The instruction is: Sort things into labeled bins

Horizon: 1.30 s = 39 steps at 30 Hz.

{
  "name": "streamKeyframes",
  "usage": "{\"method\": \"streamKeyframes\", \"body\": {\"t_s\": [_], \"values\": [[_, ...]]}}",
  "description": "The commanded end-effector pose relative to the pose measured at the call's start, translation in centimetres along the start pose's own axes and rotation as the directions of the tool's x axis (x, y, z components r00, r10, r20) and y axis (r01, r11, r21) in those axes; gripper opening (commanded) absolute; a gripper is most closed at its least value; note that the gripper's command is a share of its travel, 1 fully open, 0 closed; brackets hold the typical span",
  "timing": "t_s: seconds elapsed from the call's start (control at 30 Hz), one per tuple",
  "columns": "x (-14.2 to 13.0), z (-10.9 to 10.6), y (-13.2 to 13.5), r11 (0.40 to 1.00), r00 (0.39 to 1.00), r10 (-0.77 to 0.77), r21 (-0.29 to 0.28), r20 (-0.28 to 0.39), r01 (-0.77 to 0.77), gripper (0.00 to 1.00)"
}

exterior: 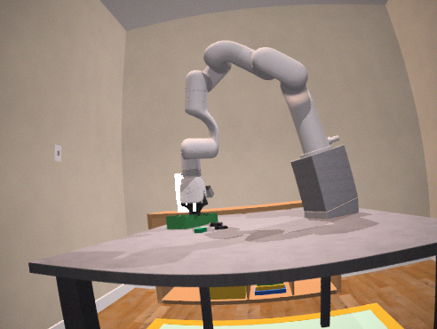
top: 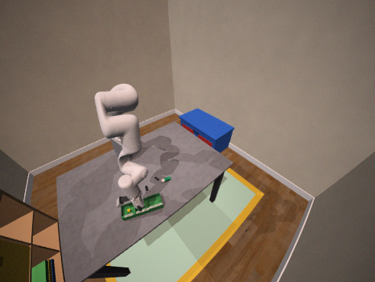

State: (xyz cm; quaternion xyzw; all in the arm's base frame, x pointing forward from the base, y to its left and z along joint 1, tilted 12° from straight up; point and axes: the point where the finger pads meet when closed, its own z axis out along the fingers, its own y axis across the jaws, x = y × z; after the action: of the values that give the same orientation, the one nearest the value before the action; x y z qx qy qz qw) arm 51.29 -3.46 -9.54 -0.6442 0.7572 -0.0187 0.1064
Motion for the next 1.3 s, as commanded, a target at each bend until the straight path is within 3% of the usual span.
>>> {"method": "streamKeyframes", "body": {"t_s": [0.0, 0.13, 0.17, 0.73, 1.27], "values": [[0.0, -0.1, -0.1, 1.0, 1.0, 0.0, 0.004, 0.0, 0.0, 0.0], [0.0, -0.1, -0.1, 1.0, 1.0, 0.0, 0.004, 0.0, 0.0, 0.0], [0.0, -0.1, -0.1, 1.0, 1.0, 0.0, 0.004, 0.0, 0.0, 0.3], [0.0, -0.1, -0.1, 1.0, 1.0, 0.0, 0.004, 0.0, 0.0, 0.3], [0.0, -2.0, -0.1, 1.0, 1.0, 0.0, 0.004, 0.0, 0.0, 0.3]]}}
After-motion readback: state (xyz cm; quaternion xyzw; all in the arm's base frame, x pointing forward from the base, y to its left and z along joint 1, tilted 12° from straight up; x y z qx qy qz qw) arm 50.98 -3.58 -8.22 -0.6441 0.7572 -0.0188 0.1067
